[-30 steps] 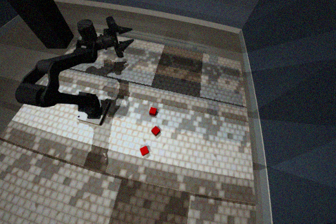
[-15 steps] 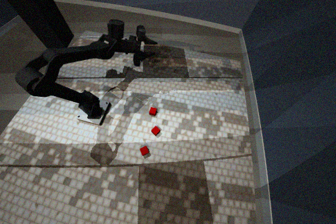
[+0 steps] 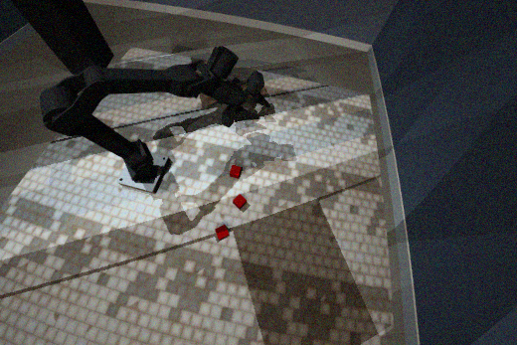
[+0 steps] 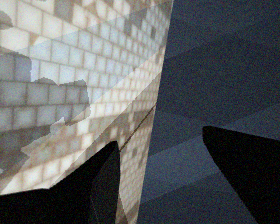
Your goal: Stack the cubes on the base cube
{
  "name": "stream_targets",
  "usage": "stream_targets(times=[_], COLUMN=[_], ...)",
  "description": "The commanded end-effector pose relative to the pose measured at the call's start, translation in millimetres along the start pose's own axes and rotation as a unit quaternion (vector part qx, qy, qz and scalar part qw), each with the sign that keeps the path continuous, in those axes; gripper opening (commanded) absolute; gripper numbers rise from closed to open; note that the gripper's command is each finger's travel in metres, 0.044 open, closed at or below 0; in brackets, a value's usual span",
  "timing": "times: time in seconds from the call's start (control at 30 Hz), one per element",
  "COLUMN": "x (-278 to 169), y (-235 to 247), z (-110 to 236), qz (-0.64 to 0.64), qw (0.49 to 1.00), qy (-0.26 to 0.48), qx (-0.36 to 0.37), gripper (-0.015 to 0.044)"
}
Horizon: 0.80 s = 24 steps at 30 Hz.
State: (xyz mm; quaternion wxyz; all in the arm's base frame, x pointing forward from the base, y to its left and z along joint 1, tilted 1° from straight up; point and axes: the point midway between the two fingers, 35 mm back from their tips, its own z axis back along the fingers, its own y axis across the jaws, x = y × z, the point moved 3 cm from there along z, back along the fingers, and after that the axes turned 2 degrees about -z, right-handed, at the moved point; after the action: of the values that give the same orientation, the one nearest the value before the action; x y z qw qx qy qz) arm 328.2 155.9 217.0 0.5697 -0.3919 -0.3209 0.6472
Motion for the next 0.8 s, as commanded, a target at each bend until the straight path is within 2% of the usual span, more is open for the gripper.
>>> stream_targets(times=[0.0, 0.37, 0.77], x=[-31.3, -121.9, -218.0], y=[4.1, 25.5, 61.3], z=[-18.9, -46.2, -39.4], qz=[-0.027, -0.123, -0.271], qw=[0.998, 0.97, 0.895], qy=[0.028, 0.102, 0.169], qx=[0.052, 0.183, 0.312], gripper=[0.0265, 0.0265, 0.0265])
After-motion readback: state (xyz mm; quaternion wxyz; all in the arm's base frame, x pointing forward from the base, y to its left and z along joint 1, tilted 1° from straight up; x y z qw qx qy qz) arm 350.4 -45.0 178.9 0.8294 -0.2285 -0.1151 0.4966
